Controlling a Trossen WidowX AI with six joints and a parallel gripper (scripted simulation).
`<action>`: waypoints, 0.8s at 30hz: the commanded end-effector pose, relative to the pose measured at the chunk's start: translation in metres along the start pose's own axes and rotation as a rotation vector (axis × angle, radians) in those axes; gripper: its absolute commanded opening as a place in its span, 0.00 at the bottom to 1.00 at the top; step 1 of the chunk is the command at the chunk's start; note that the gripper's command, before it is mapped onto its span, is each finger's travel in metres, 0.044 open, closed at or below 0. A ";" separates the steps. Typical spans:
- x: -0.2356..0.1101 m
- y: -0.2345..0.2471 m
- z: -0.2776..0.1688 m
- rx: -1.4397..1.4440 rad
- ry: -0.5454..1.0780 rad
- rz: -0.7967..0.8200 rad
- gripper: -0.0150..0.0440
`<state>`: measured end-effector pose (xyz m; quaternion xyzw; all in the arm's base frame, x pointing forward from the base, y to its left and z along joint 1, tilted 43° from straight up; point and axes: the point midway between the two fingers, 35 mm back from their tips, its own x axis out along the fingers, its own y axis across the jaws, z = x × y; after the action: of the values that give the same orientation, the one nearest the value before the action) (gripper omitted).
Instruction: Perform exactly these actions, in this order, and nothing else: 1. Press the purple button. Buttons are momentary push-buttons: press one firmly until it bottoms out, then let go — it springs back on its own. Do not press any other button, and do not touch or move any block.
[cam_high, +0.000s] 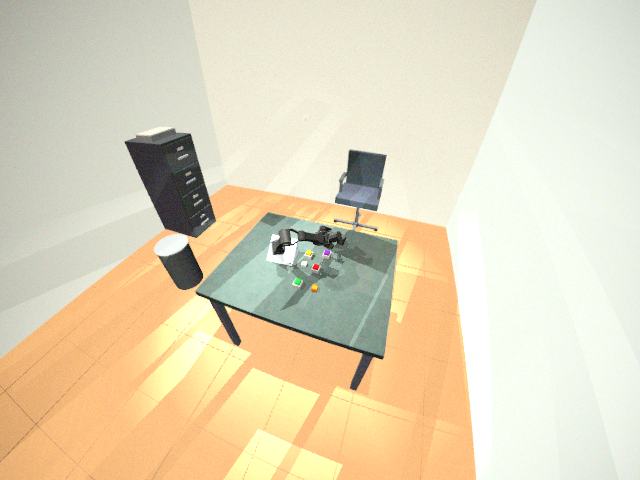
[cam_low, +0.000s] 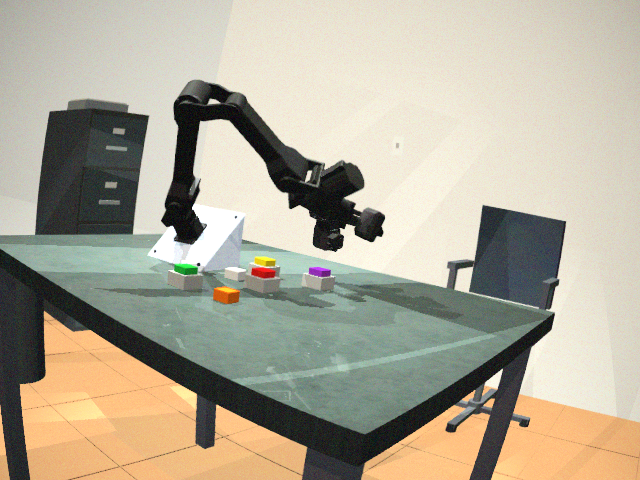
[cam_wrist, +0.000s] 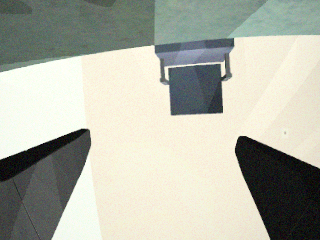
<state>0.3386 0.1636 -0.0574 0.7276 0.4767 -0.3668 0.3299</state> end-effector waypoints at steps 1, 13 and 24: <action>0.001 0.000 0.001 -0.014 -0.013 -0.003 0.93; -0.054 -0.011 0.022 -1.212 -0.817 -0.651 0.93; -0.097 -0.004 0.006 -1.595 -0.968 -1.032 0.93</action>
<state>0.3120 0.1288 -0.0226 0.1071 0.6133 -0.3609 0.6944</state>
